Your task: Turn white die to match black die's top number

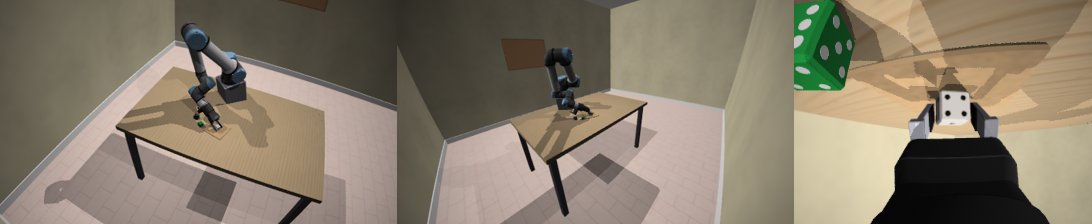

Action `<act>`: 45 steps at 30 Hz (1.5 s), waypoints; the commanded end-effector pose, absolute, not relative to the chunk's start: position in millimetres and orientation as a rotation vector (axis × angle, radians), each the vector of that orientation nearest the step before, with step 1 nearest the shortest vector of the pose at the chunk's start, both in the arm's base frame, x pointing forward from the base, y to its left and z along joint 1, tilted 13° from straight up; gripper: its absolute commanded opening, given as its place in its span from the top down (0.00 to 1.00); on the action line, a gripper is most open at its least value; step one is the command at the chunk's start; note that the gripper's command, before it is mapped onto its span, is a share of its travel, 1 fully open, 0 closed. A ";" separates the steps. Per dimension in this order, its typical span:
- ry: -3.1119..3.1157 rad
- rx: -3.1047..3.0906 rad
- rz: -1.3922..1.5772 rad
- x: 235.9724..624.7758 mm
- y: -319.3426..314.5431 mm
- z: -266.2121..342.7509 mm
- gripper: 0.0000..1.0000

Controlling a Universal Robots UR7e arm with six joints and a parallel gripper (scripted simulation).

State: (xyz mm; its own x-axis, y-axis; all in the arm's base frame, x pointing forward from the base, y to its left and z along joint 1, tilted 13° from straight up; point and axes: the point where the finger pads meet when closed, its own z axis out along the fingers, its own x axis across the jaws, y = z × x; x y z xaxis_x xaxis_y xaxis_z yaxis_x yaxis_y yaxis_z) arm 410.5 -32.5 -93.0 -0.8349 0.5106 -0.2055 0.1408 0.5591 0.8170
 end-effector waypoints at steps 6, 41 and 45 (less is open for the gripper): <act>2.374 0.527 1.190 410.7 -32.6 -92.7 0.13; 2.374 0.527 1.190 393.9 -53.1 -75.8 0.13; 2.374 0.527 1.190 387.6 -60.9 -69.3 0.13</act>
